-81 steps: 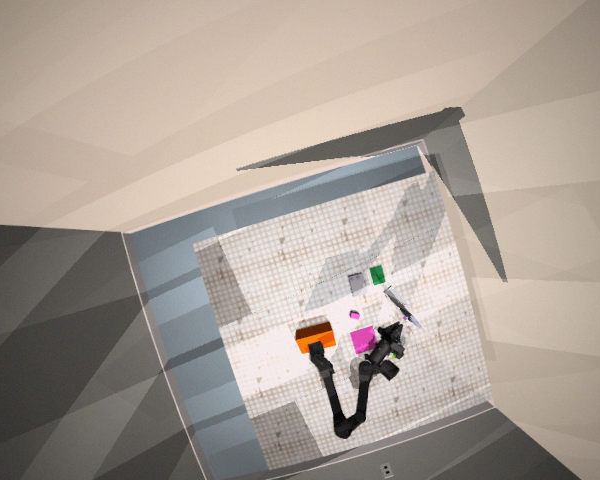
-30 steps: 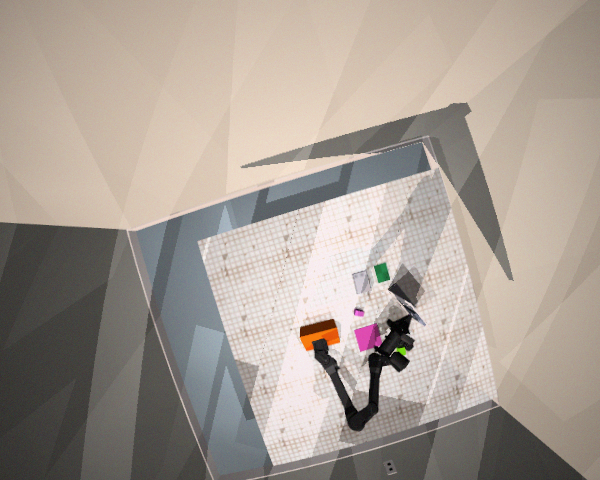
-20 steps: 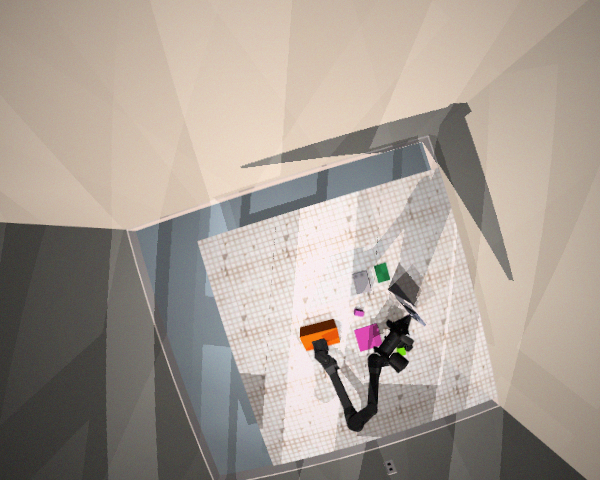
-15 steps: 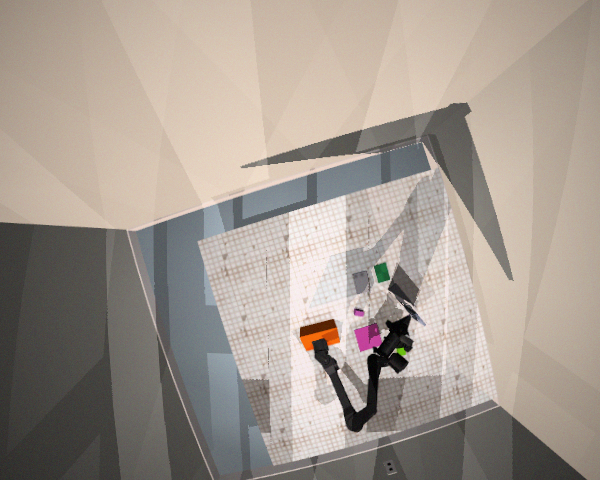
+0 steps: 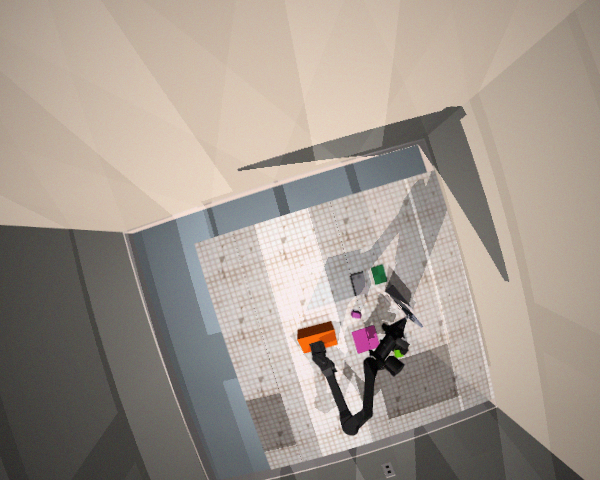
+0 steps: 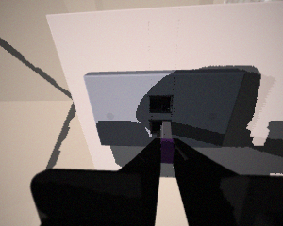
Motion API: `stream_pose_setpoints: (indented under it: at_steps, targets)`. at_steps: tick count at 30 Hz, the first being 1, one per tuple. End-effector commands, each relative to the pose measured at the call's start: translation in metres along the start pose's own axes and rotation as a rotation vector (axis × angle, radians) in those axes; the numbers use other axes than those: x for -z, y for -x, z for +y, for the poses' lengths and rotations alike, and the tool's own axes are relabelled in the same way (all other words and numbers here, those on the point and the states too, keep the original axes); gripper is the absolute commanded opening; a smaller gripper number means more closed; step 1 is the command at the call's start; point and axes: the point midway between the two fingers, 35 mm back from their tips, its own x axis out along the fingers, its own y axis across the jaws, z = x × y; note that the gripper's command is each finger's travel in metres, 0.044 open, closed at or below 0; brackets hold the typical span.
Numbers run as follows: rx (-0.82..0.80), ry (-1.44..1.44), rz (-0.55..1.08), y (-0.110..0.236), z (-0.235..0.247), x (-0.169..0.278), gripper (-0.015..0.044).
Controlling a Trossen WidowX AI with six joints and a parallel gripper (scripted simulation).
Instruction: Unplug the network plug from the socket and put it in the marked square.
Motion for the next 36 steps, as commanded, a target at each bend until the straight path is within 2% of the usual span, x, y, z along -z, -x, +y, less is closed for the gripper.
stream_pose_setpoints:
  at_steps: [1, 36]
  targets:
    - [0.0, 0.001, 0.001, 0.003, 0.0, 0.001, 0.0]
    - [0.0, 0.0, 0.001, 0.021, 0.0, 0.005, 0.0]
